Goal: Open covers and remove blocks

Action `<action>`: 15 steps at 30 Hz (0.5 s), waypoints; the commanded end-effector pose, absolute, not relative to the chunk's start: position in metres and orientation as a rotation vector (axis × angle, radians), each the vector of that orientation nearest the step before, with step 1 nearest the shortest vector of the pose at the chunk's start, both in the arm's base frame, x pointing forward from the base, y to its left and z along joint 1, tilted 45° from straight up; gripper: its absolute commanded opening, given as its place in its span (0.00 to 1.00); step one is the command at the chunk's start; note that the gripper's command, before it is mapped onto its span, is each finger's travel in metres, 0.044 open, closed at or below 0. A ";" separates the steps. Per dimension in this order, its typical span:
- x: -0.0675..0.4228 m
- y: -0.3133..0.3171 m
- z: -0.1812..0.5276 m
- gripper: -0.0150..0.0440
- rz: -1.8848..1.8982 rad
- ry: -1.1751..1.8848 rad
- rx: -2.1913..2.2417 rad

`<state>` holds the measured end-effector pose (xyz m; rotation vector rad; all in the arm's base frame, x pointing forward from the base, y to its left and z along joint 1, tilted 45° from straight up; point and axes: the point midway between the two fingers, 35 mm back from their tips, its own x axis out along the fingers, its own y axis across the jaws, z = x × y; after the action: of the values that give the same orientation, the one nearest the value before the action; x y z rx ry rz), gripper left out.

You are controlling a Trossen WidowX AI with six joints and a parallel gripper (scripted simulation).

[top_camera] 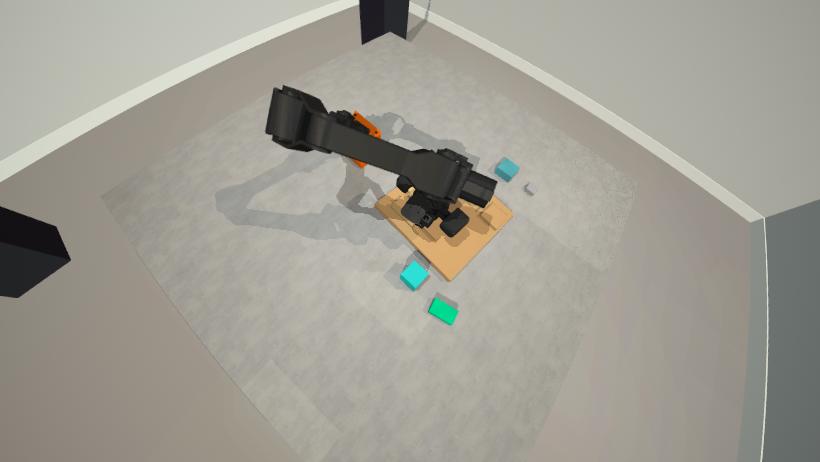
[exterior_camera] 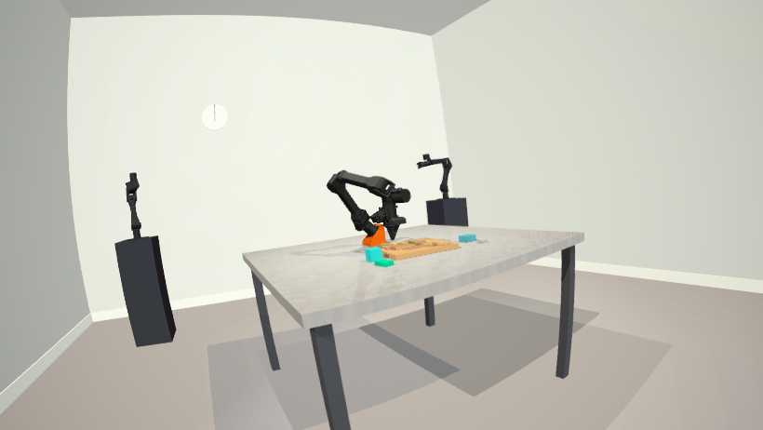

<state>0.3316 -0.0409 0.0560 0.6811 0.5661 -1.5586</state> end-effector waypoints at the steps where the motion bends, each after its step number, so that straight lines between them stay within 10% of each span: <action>1: 0.331 -0.044 0.053 0.25 -1.556 0.567 0.675; 15: 0.330 -0.054 0.043 0.25 -1.557 0.566 0.675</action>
<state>0.3307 -0.0517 0.0457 0.6806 0.5653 -1.5587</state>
